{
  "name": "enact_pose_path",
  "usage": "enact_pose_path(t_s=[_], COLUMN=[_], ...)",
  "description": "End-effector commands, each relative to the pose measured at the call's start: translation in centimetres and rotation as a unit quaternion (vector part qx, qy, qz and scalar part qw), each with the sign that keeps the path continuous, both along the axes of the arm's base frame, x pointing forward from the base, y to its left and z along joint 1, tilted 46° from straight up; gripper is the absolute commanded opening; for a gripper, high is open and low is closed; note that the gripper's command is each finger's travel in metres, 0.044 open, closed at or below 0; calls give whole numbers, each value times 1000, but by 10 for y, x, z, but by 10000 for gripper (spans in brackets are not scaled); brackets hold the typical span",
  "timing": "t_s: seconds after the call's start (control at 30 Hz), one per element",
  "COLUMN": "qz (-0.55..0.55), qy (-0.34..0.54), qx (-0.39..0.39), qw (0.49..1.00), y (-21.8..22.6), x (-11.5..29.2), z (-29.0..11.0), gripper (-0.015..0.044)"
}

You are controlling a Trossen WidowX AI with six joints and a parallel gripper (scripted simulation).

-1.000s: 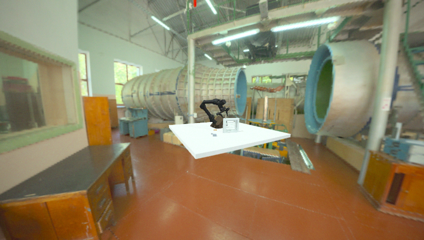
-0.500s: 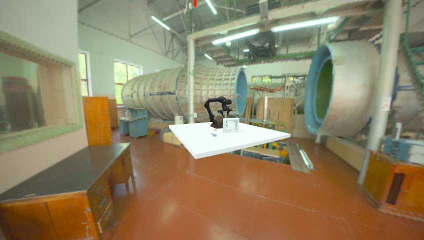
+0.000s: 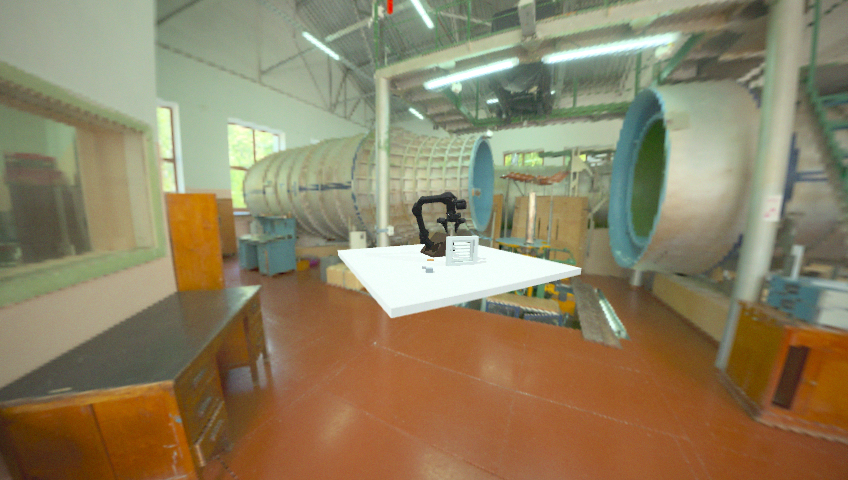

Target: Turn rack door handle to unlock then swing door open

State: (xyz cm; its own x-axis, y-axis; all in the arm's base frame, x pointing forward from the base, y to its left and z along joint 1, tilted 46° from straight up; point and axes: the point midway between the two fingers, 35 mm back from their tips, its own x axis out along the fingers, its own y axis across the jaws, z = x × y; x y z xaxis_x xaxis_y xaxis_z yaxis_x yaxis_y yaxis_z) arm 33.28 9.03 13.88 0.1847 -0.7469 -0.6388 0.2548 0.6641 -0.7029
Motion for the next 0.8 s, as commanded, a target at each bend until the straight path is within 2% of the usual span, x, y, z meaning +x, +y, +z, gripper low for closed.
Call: enact_pose_path(t_s=[0.0,0.77], qz=[-5,-36], qy=[13,58], qx=[-1,21], qw=[1000,997], y=[-5,-32], x=[1,5], z=[-7,-31], gripper=[288,288])
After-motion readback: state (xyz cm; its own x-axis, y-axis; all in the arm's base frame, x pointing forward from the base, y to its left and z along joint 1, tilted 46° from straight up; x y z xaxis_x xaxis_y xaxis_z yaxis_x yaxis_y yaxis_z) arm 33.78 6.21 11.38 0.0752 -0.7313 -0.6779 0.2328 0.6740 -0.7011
